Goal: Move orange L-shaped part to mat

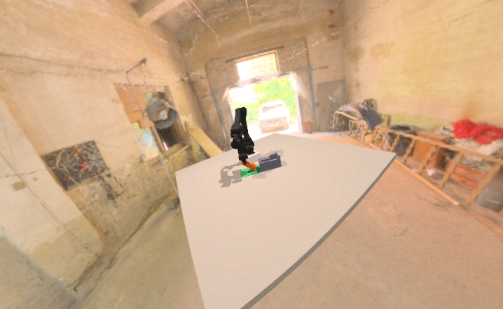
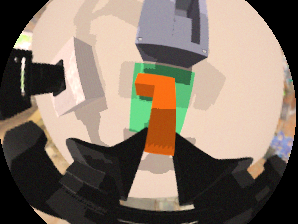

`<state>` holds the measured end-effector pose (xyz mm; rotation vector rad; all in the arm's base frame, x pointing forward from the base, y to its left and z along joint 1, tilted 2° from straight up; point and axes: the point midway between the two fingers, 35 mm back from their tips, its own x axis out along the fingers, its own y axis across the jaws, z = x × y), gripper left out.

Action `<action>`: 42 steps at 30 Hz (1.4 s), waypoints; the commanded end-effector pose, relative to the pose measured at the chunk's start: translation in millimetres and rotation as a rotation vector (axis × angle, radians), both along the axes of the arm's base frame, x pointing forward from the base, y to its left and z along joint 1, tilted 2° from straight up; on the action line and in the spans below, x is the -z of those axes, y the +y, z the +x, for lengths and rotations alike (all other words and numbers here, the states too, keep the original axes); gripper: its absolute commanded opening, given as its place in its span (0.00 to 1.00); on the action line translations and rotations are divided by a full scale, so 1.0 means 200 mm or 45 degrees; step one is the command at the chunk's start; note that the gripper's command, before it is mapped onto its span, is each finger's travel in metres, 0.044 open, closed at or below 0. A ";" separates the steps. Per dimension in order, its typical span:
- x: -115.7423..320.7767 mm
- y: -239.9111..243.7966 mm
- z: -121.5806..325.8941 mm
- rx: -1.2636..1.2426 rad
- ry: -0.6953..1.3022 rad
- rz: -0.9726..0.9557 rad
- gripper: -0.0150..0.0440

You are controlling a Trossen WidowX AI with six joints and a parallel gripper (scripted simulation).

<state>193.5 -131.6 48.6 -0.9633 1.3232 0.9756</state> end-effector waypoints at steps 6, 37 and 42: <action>0.01 0.00 0.00 0.000 0.004 -0.004 0.25; -0.42 -0.02 0.02 0.005 -0.018 -0.012 0.93; -0.42 -0.02 0.02 0.005 -0.018 -0.012 0.93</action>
